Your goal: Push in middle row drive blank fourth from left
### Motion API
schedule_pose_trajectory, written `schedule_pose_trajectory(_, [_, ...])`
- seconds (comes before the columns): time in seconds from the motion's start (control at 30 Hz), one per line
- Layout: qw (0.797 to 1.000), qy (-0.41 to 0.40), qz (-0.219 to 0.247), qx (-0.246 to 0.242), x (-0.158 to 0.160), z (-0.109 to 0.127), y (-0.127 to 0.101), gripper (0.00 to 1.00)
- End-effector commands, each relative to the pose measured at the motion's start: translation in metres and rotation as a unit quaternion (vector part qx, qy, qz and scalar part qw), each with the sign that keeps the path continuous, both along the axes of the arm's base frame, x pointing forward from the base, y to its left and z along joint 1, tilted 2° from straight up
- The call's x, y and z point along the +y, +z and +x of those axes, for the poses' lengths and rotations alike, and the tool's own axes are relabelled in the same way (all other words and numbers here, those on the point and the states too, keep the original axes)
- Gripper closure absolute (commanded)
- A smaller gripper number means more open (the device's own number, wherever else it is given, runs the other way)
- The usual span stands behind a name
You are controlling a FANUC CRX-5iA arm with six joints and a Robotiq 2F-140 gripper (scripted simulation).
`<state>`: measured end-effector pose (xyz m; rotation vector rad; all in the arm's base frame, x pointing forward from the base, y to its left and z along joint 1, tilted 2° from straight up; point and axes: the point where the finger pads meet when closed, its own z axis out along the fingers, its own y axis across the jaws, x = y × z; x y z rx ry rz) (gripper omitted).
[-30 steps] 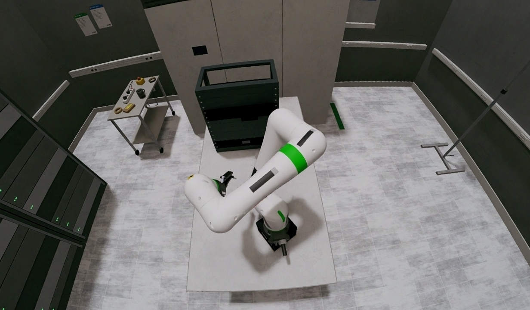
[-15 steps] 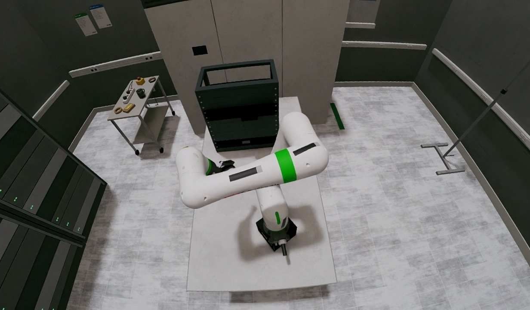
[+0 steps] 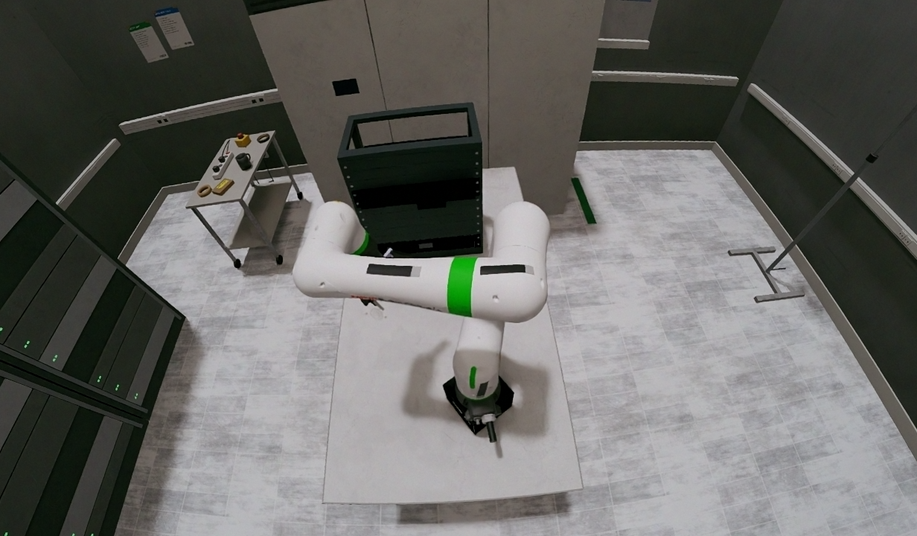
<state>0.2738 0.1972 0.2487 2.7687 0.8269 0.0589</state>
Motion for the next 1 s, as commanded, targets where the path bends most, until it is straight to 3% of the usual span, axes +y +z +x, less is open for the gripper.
schedule_pose_trajectory(0.0, [0.998,-0.052,0.017,0.028,-0.01,0.039,0.006,0.0])
schedule_pose_trajectory(0.37, [0.99,-0.125,0.049,0.038,-0.043,0.098,0.013,0.0])
schedule_pose_trajectory(0.43, [0.99,-0.125,0.049,0.038,-0.043,0.098,0.013,0.0])
schedule_pose_trajectory(0.5, [0.986,-0.148,0.06,0.038,-0.058,0.118,0.015,0.0])
schedule_pose_trajectory(0.97, [0.971,-0.219,0.094,0.034,-0.119,0.178,0.02,0.0])
